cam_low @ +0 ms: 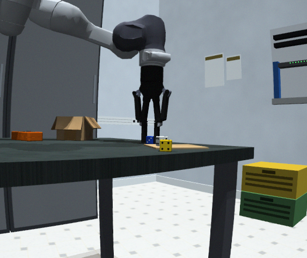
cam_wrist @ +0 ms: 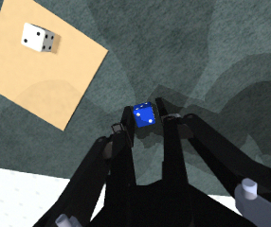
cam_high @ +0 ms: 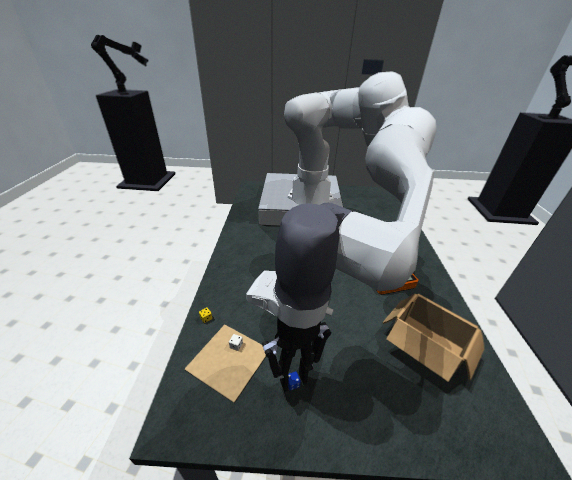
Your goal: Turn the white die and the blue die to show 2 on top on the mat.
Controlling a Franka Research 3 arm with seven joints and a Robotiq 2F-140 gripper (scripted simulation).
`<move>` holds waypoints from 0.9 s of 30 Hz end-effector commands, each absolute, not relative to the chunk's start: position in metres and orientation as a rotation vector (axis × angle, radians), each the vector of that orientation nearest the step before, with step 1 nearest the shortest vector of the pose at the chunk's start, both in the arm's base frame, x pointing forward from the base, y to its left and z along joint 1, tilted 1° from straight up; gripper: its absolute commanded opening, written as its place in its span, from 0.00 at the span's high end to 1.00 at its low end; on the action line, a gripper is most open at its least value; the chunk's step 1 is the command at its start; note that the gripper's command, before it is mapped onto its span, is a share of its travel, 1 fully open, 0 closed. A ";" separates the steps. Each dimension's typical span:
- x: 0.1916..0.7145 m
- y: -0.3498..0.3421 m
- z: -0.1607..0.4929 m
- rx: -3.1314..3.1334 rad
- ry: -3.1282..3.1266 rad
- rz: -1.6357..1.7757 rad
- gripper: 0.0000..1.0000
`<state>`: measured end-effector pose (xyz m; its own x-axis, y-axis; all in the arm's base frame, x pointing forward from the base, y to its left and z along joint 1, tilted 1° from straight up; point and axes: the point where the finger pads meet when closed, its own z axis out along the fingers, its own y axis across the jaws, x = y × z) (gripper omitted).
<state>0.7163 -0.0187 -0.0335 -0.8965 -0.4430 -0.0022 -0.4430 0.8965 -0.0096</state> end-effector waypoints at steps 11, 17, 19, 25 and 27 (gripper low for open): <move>0.718 -0.019 -0.034 -0.719 3.048 -0.014 0.68; 0.718 -0.019 -0.034 -0.719 3.048 -0.014 0.68; 0.718 -0.019 -0.034 -0.719 3.048 -0.014 0.68; 0.718 -0.019 -0.034 -0.719 3.048 -0.014 0.68; 0.718 -0.019 -0.034 -0.719 3.048 -0.014 0.79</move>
<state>0.7166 -0.0188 -0.0335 -0.8965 -0.4431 -0.0029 -0.4431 0.8964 -0.0102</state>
